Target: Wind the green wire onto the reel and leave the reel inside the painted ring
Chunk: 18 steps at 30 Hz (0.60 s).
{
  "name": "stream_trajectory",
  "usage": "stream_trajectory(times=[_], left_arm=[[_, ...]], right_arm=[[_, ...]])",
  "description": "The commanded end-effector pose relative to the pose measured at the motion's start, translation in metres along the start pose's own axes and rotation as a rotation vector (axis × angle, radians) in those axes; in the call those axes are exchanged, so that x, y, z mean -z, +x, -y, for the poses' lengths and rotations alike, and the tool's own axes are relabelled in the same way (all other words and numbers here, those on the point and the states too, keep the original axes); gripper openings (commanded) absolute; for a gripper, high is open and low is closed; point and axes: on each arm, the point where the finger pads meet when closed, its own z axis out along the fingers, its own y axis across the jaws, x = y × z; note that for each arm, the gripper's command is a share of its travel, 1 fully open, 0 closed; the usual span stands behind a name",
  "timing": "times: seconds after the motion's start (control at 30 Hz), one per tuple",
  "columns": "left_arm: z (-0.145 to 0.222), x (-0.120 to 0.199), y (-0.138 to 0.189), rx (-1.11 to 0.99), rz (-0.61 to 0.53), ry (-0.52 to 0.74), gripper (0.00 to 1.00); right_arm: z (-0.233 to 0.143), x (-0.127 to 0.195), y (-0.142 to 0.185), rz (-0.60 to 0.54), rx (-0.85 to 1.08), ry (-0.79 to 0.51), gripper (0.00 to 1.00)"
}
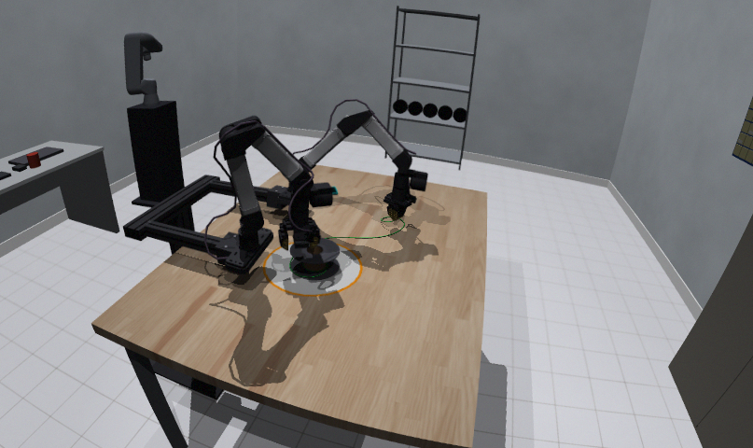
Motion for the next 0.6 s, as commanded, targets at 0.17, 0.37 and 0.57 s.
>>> stream_trajectory(times=[0.17, 0.37, 0.57], left_arm=[[0.014, 0.022, -0.003, 0.002, 0.026, 0.044, 0.0], [0.017, 0.022, -0.004, 0.003, 0.026, 0.044, 0.0], [0.016, 0.019, -0.003, 0.0, 0.026, 0.044, 0.0]], right_arm=[[-0.007, -0.008, 0.001, 0.01, -0.011, -0.032, 0.81], [-0.006, -0.028, 0.0, 0.01, -0.011, -0.032, 0.81], [-0.01, -0.026, 0.0, 0.01, -0.011, -0.032, 0.81]])
